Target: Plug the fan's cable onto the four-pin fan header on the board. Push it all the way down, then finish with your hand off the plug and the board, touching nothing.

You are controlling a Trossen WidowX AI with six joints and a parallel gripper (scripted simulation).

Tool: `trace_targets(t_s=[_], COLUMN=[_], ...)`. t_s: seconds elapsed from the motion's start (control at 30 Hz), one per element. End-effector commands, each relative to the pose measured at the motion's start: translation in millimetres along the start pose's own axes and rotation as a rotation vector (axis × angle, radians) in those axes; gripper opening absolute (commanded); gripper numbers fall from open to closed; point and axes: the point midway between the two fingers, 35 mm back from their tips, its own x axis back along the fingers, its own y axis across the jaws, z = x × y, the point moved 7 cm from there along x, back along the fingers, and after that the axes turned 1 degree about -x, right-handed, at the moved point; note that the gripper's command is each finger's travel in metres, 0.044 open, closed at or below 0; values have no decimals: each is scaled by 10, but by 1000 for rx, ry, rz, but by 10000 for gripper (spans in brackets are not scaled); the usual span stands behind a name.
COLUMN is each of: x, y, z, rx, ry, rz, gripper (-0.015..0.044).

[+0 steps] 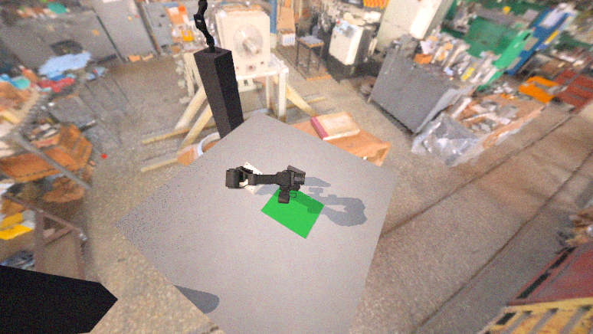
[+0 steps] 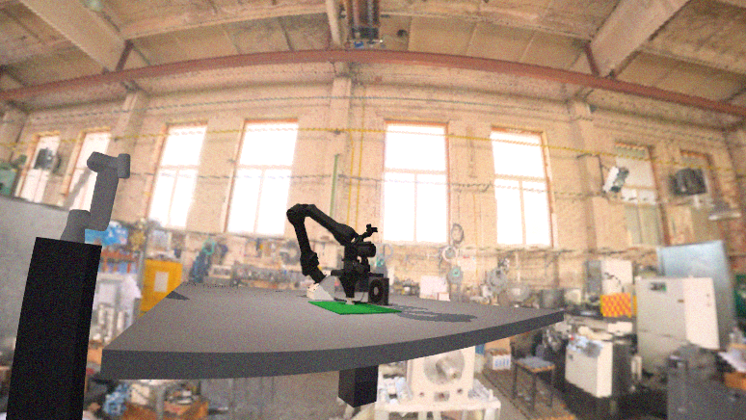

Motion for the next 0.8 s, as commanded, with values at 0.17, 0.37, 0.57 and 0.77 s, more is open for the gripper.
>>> trace_targets(t_s=[0.17,0.37,0.57,0.77], x=[5,2,-11,-24], y=[-16,-16,-15,-13], z=[-35,-35,-34,-28], rx=[-3,-3,-3,-2], ry=[-4,-4,-4,-4], rz=[4,4,4,4], gripper=[0,0,0,0])
